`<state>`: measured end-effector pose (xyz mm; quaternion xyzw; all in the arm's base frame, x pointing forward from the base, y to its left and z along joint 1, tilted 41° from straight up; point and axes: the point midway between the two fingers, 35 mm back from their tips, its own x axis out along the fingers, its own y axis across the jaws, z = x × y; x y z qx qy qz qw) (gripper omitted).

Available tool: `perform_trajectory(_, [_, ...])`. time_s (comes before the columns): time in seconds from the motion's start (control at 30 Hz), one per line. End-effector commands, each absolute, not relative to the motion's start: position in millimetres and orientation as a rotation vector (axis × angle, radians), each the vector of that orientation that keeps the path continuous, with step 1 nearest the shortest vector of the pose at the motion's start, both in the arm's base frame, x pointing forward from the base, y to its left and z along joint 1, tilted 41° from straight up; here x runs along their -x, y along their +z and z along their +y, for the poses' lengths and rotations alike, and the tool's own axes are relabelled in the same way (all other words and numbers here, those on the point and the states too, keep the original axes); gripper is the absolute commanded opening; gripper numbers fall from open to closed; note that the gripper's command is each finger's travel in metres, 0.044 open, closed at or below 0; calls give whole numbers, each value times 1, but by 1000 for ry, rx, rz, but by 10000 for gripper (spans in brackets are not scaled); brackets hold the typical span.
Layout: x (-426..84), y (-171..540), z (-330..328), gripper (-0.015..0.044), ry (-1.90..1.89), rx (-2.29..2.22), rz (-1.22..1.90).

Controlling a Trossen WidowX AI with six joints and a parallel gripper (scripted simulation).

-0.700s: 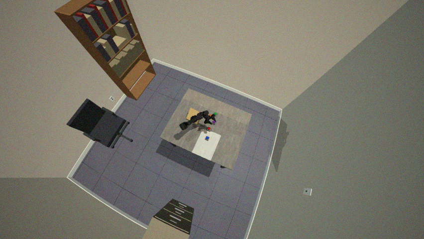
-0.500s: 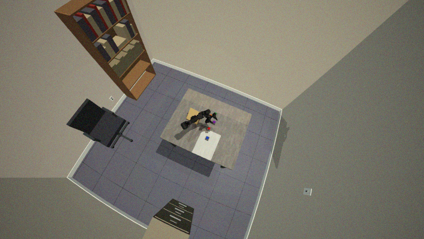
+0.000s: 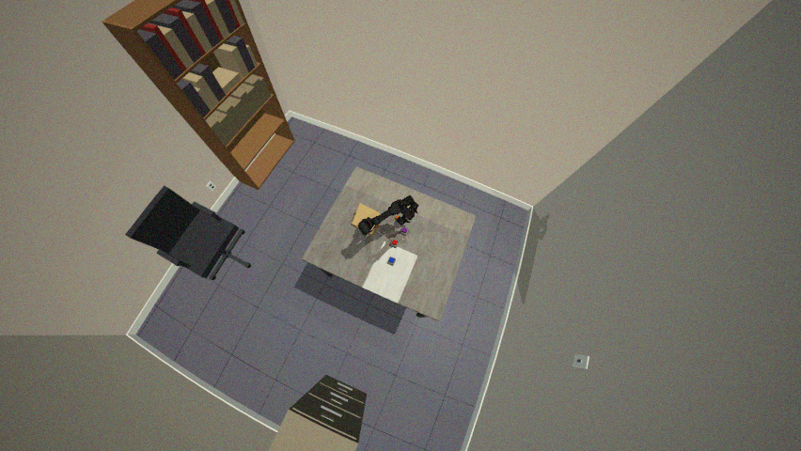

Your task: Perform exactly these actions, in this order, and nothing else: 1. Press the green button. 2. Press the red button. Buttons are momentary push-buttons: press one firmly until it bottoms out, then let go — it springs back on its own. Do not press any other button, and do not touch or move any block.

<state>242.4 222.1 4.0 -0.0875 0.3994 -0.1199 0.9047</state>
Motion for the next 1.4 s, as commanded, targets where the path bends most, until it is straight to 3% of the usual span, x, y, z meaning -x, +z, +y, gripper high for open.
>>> perform_trajectory(0.0, [-217,-44,244,400,-305,477,1204])
perform_trajectory(0.2, [-190,-67,247,400,-406,662,1468])
perform_trajectory(0.63, [-189,-68,247,400,-410,667,1476])
perform_trajectory(0.83, [-194,-113,210,243,-411,668,1474])
perform_trajectory(1.1, [-195,-115,208,32,-412,668,1474])
perform_trajectory(1.37, [-195,-115,208,20,-412,668,1474])
